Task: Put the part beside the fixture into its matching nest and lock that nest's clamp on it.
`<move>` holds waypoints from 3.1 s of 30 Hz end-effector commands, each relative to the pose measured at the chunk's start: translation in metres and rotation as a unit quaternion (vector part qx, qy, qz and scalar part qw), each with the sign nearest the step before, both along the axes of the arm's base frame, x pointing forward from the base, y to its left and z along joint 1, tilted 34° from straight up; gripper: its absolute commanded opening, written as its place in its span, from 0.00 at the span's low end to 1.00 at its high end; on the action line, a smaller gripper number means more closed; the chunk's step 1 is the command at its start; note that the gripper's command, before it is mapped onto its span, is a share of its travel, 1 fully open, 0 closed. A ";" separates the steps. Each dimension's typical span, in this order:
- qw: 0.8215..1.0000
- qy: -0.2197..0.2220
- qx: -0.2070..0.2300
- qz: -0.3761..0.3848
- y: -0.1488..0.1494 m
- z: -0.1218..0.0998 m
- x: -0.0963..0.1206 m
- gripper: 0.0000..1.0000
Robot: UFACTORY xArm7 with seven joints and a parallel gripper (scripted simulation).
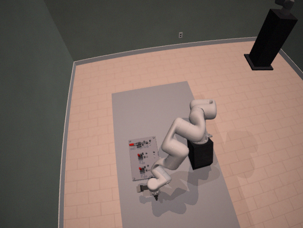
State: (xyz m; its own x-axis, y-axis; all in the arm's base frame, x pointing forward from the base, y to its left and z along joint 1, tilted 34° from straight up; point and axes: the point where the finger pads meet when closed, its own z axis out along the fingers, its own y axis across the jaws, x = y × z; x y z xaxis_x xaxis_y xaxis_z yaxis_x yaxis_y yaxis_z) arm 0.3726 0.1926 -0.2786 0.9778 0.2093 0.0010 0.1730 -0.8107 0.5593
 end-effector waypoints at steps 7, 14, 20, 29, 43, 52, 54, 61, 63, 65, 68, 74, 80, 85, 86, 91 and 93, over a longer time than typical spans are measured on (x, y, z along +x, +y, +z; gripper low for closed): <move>1.000 -0.001 0.002 0.001 0.000 -0.003 0.002 1.00; 1.000 -0.001 0.002 0.001 0.000 -0.003 0.002 1.00; 1.000 -0.001 0.002 0.001 0.000 -0.003 0.002 0.00; 1.000 -0.001 0.002 0.001 0.000 -0.003 0.002 0.00; 1.000 -0.001 0.002 0.001 0.000 -0.003 0.002 0.00; 1.000 -0.001 0.002 0.001 0.000 -0.003 0.002 0.00; 1.000 -0.001 0.002 0.001 0.000 -0.003 0.002 0.00; 1.000 -0.001 0.002 0.001 0.000 -0.003 0.002 0.00; 1.000 -0.001 0.002 0.001 0.000 -0.003 0.002 0.00; 1.000 -0.001 0.002 0.001 0.001 -0.002 0.002 0.00; 1.000 -0.001 0.002 0.001 0.001 -0.001 0.001 0.00; 1.000 -0.001 0.002 0.001 0.006 0.006 0.000 0.00; 1.000 -0.001 0.002 0.001 0.011 0.014 -0.001 0.00; 1.000 -0.001 0.002 0.001 0.020 0.028 -0.003 0.00; 1.000 -0.001 0.002 0.001 0.022 0.031 -0.003 0.00; 1.000 -0.001 0.002 0.001 0.033 0.048 -0.006 0.00; 1.000 -0.001 0.002 0.001 0.038 0.055 -0.007 0.00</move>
